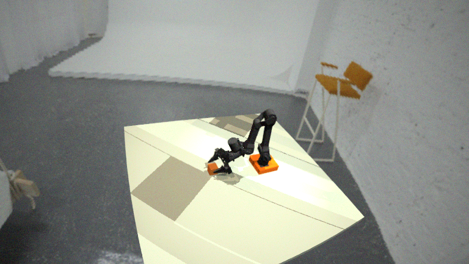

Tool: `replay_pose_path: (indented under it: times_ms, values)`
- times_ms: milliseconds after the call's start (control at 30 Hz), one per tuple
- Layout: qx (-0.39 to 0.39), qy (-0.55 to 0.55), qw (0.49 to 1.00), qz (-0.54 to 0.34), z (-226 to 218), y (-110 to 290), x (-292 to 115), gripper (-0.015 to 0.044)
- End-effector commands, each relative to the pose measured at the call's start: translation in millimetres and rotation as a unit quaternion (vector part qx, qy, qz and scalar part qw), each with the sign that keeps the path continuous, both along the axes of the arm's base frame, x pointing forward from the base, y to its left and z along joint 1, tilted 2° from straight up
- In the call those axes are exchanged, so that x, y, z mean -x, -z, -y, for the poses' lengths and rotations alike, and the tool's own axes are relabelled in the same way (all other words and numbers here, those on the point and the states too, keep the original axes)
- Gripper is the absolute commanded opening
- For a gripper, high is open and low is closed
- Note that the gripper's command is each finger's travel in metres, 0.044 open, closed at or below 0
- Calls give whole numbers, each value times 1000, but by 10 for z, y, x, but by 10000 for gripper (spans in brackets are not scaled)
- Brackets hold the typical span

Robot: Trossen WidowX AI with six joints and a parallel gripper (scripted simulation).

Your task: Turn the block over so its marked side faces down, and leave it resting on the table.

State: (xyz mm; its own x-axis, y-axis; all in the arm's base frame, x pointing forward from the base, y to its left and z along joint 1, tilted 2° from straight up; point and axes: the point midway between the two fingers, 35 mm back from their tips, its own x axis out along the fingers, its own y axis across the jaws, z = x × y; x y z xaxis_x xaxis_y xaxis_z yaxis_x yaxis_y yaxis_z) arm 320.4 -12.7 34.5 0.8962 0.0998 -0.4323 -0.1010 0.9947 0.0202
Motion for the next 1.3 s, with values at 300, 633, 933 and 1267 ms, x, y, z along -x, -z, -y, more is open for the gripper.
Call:
replay_pose_path:
  times_ms: [300, 633, 933, 1267]
  values:
    - [10, -1, 991, -136, 44, -214, -98, 440]
    - [21, -7, 971, -240, 27, -641, 227, 440]
    - [23, -7, 959, -283, 32, -690, 152, 440]
    - [39, -10, 892, -450, 27, -878, -70, 440]
